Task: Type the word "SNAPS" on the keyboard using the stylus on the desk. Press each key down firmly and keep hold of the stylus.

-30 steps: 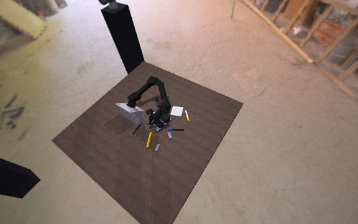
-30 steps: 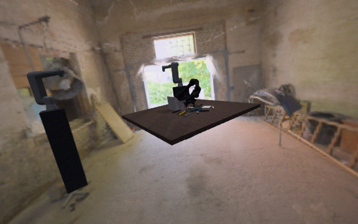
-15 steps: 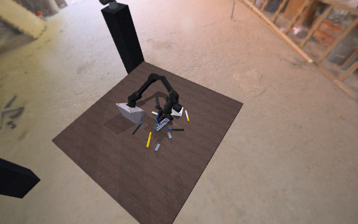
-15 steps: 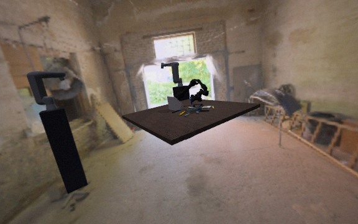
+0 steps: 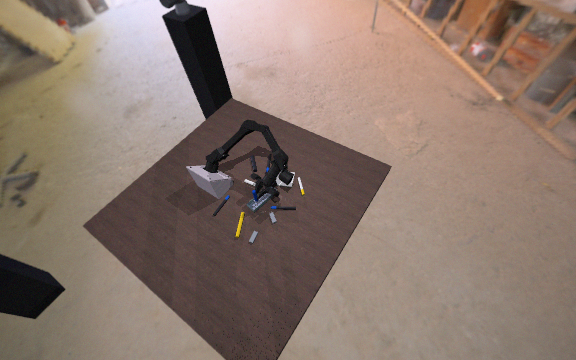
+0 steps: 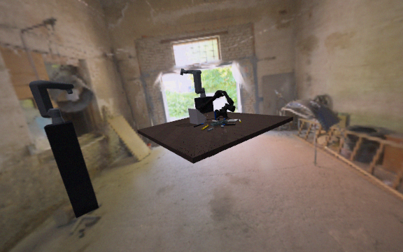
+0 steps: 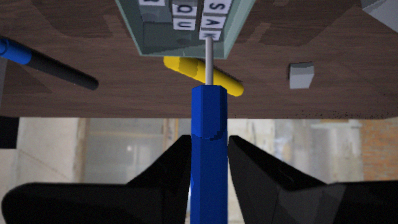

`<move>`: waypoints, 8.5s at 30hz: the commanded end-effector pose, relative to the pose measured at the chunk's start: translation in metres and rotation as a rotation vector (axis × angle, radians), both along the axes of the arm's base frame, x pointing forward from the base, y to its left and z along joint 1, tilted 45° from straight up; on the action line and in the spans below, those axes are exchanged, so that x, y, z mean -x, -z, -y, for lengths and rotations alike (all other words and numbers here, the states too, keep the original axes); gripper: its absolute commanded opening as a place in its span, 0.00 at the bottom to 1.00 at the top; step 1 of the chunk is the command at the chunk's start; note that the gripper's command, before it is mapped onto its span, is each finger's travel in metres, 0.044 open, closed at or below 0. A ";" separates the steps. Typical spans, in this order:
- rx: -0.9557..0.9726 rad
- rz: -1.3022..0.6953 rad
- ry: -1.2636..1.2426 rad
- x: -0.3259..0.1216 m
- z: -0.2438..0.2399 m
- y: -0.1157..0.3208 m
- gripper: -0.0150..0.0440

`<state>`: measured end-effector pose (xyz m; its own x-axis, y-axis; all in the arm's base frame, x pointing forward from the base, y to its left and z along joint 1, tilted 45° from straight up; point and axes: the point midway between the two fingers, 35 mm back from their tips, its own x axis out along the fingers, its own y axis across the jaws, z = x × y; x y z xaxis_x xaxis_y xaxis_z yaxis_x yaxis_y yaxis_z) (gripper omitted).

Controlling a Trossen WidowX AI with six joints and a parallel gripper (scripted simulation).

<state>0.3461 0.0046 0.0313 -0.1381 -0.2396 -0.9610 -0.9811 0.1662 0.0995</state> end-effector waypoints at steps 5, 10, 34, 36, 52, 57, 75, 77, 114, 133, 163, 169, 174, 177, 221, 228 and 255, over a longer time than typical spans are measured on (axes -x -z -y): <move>-0.002 0.004 0.007 0.000 -0.001 0.001 0.25; -0.002 0.004 0.007 0.000 -0.001 0.001 0.25; -0.003 0.005 0.007 -0.004 -0.005 0.004 0.39; -0.003 0.005 0.007 -0.003 -0.005 0.004 0.39; -0.003 0.005 0.007 -0.003 -0.009 0.008 0.39; -0.004 0.005 0.007 -0.003 -0.011 0.010 0.39; -0.004 0.005 0.007 -0.004 -0.015 0.014 0.39; -0.004 0.005 0.007 -0.004 -0.016 0.015 0.39; -0.005 0.008 0.014 -0.003 0.007 -0.012 0.25; -0.006 0.005 0.006 0.009 -0.066 -0.094 0.25; -0.008 0.005 0.006 0.010 -0.085 -0.075 0.39; -0.008 0.005 0.006 0.010 -0.087 -0.073 0.39; -0.008 0.005 0.006 0.009 -0.089 -0.071 0.39; -0.008 0.005 0.006 0.009 -0.090 -0.071 0.39; -0.006 0.004 0.006 0.013 -0.068 -0.092 0.39; -0.009 0.009 0.015 0.012 -0.069 -0.090 0.33; 0.002 0.002 0.006 0.001 0.024 -0.002 0.25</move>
<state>0.3451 -0.0185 0.0362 -0.1435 -0.2368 -0.9609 -0.9779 0.1834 0.1008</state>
